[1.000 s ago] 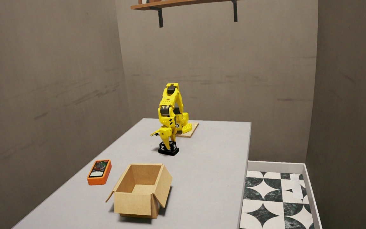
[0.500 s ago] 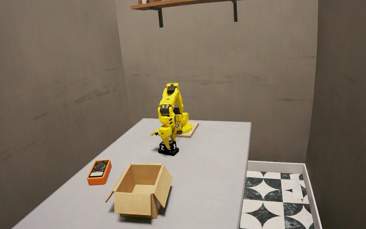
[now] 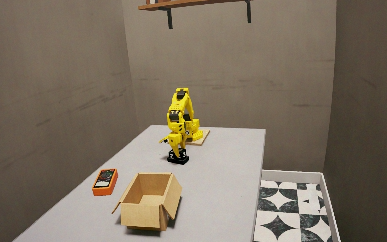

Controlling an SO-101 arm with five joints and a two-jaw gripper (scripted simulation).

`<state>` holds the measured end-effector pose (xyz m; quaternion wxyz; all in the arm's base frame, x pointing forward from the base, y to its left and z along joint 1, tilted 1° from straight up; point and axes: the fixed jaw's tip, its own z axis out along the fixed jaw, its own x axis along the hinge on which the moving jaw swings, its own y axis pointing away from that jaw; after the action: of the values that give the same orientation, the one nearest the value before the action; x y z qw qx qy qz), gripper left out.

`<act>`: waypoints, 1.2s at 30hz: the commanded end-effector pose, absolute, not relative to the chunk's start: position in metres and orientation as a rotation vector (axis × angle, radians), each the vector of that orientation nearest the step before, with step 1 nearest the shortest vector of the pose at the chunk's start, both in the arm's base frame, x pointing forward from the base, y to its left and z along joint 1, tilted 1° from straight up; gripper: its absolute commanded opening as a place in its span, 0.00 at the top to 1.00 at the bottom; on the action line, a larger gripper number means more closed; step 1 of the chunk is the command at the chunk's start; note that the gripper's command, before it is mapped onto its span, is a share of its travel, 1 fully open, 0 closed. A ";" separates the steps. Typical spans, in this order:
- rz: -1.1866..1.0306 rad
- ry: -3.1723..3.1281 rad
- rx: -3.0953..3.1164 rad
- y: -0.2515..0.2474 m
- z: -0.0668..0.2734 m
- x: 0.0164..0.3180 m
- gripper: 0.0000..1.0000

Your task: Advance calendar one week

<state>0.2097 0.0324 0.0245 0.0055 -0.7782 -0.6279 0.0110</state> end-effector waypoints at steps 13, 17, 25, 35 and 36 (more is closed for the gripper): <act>0.008 -1.991 -2.426 0.034 0.033 0.212 1.00; 0.008 -1.990 -2.427 0.034 0.038 0.212 1.00; 0.008 -1.987 -2.430 0.033 0.050 0.212 1.00; 0.008 -1.983 -2.433 0.032 0.065 0.210 1.00; 0.008 -1.983 -2.433 0.032 0.066 0.210 1.00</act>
<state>0.2093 0.0323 0.0596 0.0052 -0.7782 -0.6279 0.0103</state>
